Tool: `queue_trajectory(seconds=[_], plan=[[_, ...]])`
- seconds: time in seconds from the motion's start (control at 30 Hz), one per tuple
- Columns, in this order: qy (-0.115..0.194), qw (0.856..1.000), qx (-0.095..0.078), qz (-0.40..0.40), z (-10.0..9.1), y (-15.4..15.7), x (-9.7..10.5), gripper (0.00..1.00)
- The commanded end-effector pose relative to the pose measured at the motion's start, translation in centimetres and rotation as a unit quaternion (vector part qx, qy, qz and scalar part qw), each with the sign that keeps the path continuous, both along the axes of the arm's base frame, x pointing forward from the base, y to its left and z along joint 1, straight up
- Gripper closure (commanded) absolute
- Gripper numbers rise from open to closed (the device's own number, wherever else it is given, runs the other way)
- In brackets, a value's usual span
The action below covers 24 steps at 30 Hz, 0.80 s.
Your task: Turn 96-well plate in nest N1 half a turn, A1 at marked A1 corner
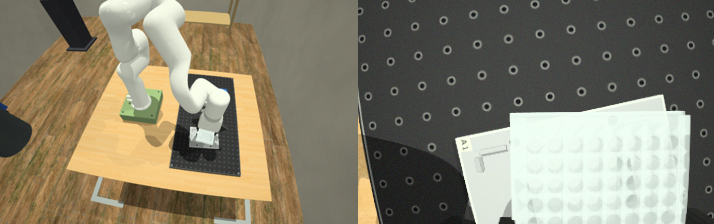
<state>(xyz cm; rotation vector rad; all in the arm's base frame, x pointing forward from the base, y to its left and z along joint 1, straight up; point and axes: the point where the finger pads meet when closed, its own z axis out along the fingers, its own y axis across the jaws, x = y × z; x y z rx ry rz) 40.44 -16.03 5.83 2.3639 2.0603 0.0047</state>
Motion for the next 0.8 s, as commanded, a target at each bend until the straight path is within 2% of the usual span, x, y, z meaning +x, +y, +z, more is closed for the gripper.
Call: queue_trajectory(seconds=[0.0, 0.17, 0.23, 0.33, 0.53, 0.73, 0.77], plan=[[-0.002, 0.997, 0.001, -0.081, 0.13, -0.06, 0.13, 1.00], [-0.003, 0.986, 0.002, -0.164, 0.13, -0.06, 0.13, 1.00], [-0.003, 0.986, 0.002, -0.164, 0.13, -0.06, 0.13, 1.00], [-0.003, 0.977, 0.002, -0.213, 0.13, -0.06, 0.13, 1.00], [-0.003, 0.951, 0.003, -0.309, 0.13, -0.05, 0.13, 1.00], [-0.003, 0.915, 0.004, -0.403, 0.13, -0.05, 0.13, 1.00], [-0.003, 0.915, 0.004, -0.403, 0.13, -0.05, 0.13, 1.00]])
